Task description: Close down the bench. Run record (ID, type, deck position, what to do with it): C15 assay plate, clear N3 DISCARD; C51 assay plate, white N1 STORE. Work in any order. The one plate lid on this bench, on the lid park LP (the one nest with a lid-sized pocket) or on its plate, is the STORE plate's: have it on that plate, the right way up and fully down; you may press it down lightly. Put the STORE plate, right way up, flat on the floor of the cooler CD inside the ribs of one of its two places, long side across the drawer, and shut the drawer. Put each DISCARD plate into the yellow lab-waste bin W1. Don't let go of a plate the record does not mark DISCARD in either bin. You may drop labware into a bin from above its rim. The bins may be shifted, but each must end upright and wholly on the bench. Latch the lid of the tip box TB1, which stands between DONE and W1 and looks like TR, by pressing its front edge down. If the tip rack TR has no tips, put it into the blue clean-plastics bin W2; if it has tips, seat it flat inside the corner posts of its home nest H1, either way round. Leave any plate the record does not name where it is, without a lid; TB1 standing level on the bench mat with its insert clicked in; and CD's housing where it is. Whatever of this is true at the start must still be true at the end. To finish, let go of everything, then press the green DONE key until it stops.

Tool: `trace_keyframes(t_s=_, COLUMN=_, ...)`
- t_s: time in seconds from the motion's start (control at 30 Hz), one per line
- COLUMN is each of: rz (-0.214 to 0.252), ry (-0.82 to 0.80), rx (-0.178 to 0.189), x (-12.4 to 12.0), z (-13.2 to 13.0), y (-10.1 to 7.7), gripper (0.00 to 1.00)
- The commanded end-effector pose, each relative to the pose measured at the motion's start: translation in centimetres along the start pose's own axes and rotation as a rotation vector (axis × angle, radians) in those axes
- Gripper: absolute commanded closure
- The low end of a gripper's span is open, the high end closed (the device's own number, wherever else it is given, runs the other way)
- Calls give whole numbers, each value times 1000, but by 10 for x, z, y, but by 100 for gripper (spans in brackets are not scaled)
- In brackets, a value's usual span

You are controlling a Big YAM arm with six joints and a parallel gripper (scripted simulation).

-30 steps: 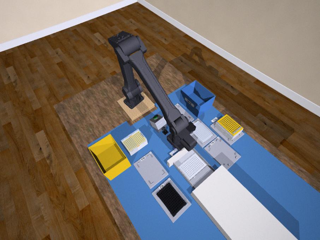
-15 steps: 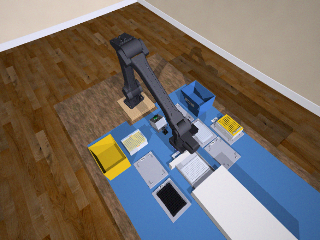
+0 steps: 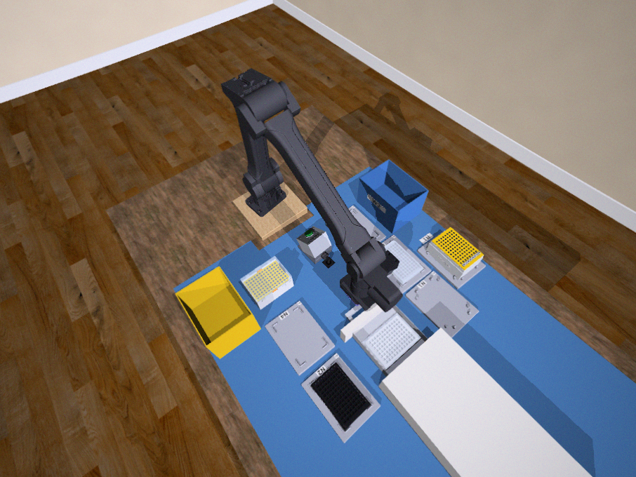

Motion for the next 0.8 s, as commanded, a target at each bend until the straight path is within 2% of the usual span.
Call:
trace_keyframes(t_s=0.0, rz=-1, ry=8, rx=-52, x=-7, z=-24, y=-11, gripper=100)
trace_keyframes(t_s=0.07, rz=-2, ry=7, rx=-44, x=-7, z=-21, y=-9, gripper=100)
trace_keyframes(t_s=0.77, rz=-2, ry=7, rx=-43, x=-7, z=-20, y=-8, gripper=100)
Point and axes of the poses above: the point where the finger pads meet when closed, its own y axis out along the fingers, its own z axis across the jaws, x = y × z, the point moved 9 cm from there along -y, back along the fingers, and after that the axes turned 2 degrees about -y, right-handed, at the moved point
